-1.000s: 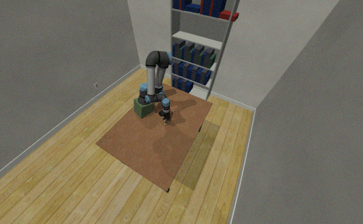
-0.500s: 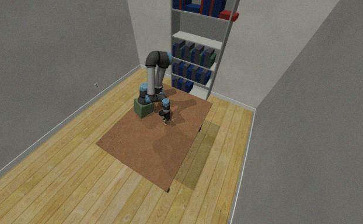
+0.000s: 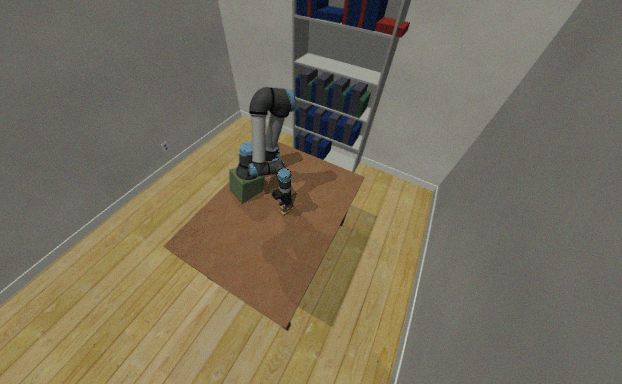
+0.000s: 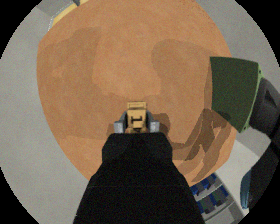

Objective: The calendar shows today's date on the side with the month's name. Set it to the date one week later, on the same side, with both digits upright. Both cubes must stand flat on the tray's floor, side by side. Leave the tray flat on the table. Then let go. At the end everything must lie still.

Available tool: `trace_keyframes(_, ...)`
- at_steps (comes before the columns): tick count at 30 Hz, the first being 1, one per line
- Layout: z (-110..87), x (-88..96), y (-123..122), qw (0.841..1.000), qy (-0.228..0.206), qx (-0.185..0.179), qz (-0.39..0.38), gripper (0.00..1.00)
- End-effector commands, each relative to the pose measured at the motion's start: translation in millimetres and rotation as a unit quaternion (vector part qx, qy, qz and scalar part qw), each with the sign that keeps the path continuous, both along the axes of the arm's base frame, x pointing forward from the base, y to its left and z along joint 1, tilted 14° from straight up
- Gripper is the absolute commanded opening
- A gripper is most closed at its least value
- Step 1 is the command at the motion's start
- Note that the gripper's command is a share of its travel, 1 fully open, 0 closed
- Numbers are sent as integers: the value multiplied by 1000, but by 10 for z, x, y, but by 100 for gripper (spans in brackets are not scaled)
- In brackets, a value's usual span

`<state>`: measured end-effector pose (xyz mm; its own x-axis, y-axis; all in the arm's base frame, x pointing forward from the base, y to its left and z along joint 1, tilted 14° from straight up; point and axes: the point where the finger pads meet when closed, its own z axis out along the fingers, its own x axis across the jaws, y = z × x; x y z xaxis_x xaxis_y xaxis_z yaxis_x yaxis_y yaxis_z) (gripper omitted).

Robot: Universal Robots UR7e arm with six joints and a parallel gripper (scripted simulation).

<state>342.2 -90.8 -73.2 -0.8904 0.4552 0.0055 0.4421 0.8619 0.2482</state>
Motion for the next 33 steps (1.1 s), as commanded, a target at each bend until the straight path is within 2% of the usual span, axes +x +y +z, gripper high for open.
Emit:
trace_keyframes(1,-14,5,1,1000,0,0,0,60)
trace_keyframes(33,-221,28,48,1000,0,0,0,60)
